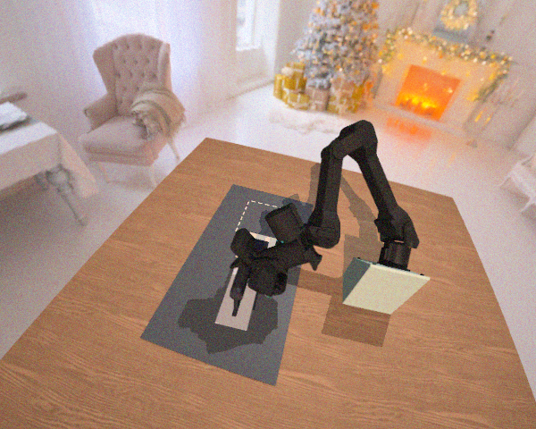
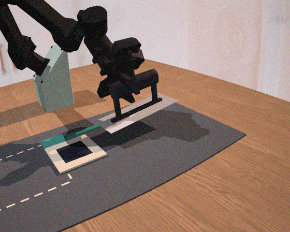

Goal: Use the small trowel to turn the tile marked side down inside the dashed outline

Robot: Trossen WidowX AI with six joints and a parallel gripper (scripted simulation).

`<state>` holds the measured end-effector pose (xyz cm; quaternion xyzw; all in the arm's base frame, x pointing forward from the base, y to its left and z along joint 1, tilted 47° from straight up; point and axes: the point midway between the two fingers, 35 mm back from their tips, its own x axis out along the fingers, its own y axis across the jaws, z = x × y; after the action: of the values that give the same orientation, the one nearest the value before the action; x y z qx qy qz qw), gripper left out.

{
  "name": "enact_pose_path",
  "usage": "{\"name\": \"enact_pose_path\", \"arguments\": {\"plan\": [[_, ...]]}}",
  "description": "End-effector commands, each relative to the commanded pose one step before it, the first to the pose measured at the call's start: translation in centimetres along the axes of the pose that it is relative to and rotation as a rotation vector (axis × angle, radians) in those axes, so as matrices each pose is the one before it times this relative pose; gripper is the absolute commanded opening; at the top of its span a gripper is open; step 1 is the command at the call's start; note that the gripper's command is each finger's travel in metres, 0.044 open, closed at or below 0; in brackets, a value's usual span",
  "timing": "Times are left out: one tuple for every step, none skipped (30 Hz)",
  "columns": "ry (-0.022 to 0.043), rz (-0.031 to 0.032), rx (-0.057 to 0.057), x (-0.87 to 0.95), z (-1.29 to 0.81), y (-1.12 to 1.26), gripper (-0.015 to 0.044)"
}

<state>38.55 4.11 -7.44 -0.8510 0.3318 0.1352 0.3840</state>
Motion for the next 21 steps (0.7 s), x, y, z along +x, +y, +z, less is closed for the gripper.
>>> {"name": "enact_pose_path", "arguments": {"plan": [[0.01010, -0.01589, 0.0370, -0.261, -0.763, -0.301, 0.0000], [0.00000, 0.00000, 0.0000, 0.000, 0.000, 0.000, 0.0000], [0.00000, 0.00000, 0.0000, 0.000, 0.000, 0.000, 0.0000], [-0.00001, 0.00002, 0.0000, 0.019, -0.002, 0.020, 0.0000], [-0.00003, 0.00007, 0.0000, 0.057, -0.006, 0.059, 0.0000], [-0.00004, 0.00011, 0.0000, 0.094, -0.011, 0.098, 0.0000], [-0.00004, 0.00013, 0.0000, 0.113, -0.014, 0.120, 0.0000], [-0.00003, 0.00012, 0.0000, 0.113, -0.014, 0.121, 0.0000], [-0.00003, 0.00010, 0.0000, 0.112, -0.015, 0.121, 0.0000], [-0.00002, 0.00009, 0.0000, 0.111, -0.015, 0.121, 0.0000], [-0.00001, 0.00008, 0.0000, 0.110, -0.016, 0.122, 0.0000], [0.00000, 0.00007, -0.0001, 0.108, -0.016, 0.122, 0.0000], [0.00001, 0.00006, -0.0001, 0.107, -0.017, 0.123, 0.0000], [0.00002, 0.00005, -0.0001, 0.106, -0.017, 0.123, 0.0000], [0.00003, 0.00003, -0.0001, 0.106, -0.018, 0.124, 0.0000], [0.00004, 0.00002, -0.0001, 0.104, -0.018, 0.124, 0.0000], [0.00005, 0.00001, -0.0001, 0.103, -0.019, 0.125, 0.0000], [0.00006, 0.00000, -0.0001, 0.102, -0.019, 0.125, 0.0000], [0.00007, -0.00001, -0.0001, 0.101, -0.020, 0.126, 0.0000], [0.00008, -0.00002, -0.0001, 0.100, -0.020, 0.126, 0.0000], [0.00009, -0.00003, -0.0001, 0.099, -0.021, 0.127, 0.0000]]}}
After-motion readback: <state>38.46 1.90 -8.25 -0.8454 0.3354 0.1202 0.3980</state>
